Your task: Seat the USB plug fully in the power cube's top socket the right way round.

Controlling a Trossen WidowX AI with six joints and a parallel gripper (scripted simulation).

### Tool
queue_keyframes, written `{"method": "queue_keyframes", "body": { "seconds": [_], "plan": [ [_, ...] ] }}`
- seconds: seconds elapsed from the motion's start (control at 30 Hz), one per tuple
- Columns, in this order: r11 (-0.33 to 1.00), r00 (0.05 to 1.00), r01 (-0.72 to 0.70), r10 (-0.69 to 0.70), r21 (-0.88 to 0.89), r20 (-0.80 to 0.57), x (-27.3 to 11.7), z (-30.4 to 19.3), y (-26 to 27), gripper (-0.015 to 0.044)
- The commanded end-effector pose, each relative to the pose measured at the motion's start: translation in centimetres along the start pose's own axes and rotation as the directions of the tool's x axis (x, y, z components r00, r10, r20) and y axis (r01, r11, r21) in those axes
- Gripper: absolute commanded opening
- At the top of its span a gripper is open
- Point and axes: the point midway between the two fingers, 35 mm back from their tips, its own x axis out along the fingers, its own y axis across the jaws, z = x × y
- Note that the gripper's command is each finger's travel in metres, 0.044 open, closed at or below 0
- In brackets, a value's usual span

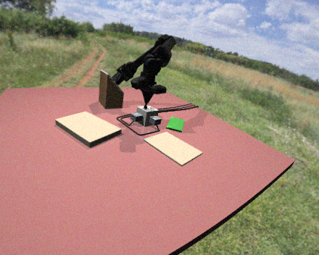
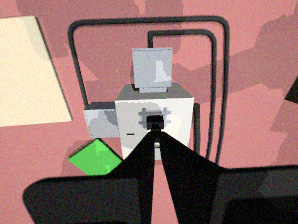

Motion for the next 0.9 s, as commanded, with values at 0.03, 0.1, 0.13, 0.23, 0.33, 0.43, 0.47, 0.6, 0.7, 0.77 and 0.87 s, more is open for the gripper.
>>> {"method": "queue_keyframes", "body": {
  "seconds": [0.03,0.1,0.13,0.23,0.33,0.43,0.47,0.6,0.7,0.77,0.87],
  "plan": [
    [1.000,1.000,0.005,-0.005,-0.002,-0.004,0.28,-0.09,-0.02,0.0000],
    [1.000,1.000,0.005,-0.005,-0.002,-0.004,0.28,-0.09,-0.02,0.0000],
    [1.000,1.000,0.005,-0.005,-0.002,-0.004,0.28,-0.09,-0.02,0.0000],
    [1.000,1.000,0.005,-0.005,-0.002,-0.004,0.28,-0.09,-0.02,0.0000],
    [1.000,1.000,0.005,-0.005,-0.002,-0.004,0.28,-0.09,-0.02,0.0000],
    [1.000,1.000,-0.001,0.001,0.000,0.001,-0.02,0.05,0.02,0.0079],
    [1.000,1.000,-0.001,0.001,0.000,0.001,-0.02,0.05,0.02,0.0095],
    [1.000,1.000,-0.001,0.001,0.000,0.001,-0.02,0.05,0.02,0.0095],
    [1.000,1.000,-0.001,0.001,0.000,0.001,-0.02,0.05,0.02,0.0095],
    [1.000,1.000,-0.001,0.001,0.000,0.001,-0.02,0.05,0.02,0.0095],
    [1.000,1.000,-0.001,0.001,0.000,0.001,-0.02,0.05,0.02,0.0095]
  ]
}}
